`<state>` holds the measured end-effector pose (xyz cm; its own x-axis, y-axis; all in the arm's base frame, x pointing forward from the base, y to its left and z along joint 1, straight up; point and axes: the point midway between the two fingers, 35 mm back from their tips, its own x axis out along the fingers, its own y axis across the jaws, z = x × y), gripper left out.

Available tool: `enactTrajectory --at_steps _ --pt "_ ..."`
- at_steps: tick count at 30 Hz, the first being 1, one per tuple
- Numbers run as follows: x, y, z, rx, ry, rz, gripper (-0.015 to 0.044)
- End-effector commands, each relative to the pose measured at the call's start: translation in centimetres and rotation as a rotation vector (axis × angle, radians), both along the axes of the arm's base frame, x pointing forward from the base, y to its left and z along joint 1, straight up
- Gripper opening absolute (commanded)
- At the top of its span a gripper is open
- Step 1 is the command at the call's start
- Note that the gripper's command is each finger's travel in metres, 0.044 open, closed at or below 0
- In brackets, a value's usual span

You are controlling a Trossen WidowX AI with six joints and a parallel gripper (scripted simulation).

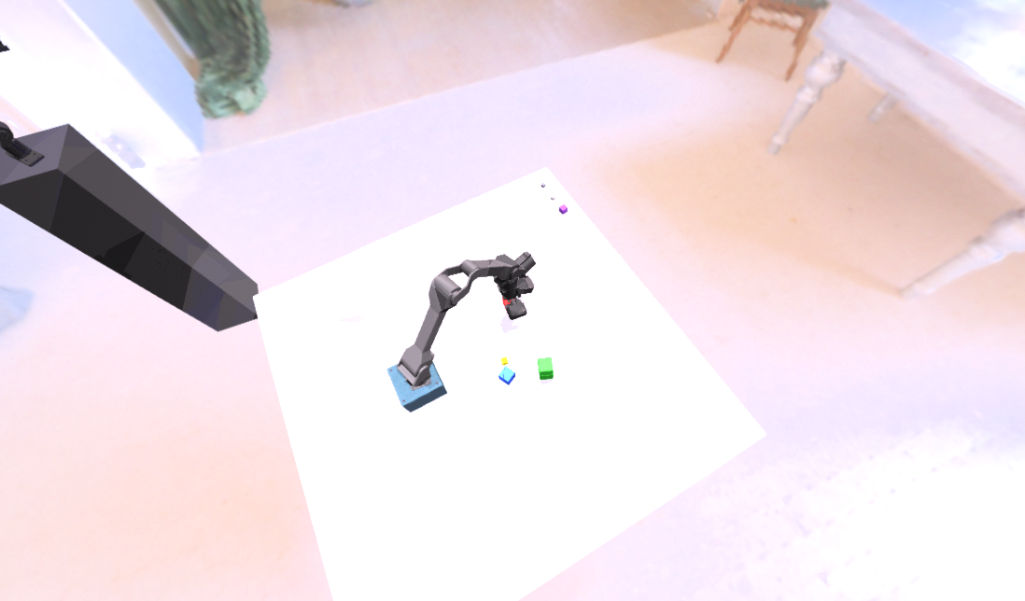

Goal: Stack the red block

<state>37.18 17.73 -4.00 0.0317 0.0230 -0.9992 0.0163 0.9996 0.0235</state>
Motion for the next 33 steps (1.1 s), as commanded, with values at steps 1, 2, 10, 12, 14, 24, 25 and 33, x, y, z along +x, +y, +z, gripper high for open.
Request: enactTrajectory --at_steps 1,2,10,12,14,24,25,33 --pt "-0.1 0.0 0.0 0.0 0.001 0.002 0.017" --pt "-0.1 0.0 0.0 0.0 0.001 0.002 0.0164" --pt "0.0 0.0 2.2 -0.004 0.001 -0.001 0.0" --pt "-0.1 0.0 3.3 -0.006 0.002 -0.001 0.0" --pt "-0.1 -0.1 4.3 -0.006 0.002 -0.002 0.0" --pt "-0.2 -0.1 9.5 -0.006 0.002 -0.002 0.0" --pt "-0.3 -0.1 10.0 -0.006 0.002 -0.002 0.0" --pt "-0.3 -0.2 11.5 -0.006 0.002 -0.002 0.0"
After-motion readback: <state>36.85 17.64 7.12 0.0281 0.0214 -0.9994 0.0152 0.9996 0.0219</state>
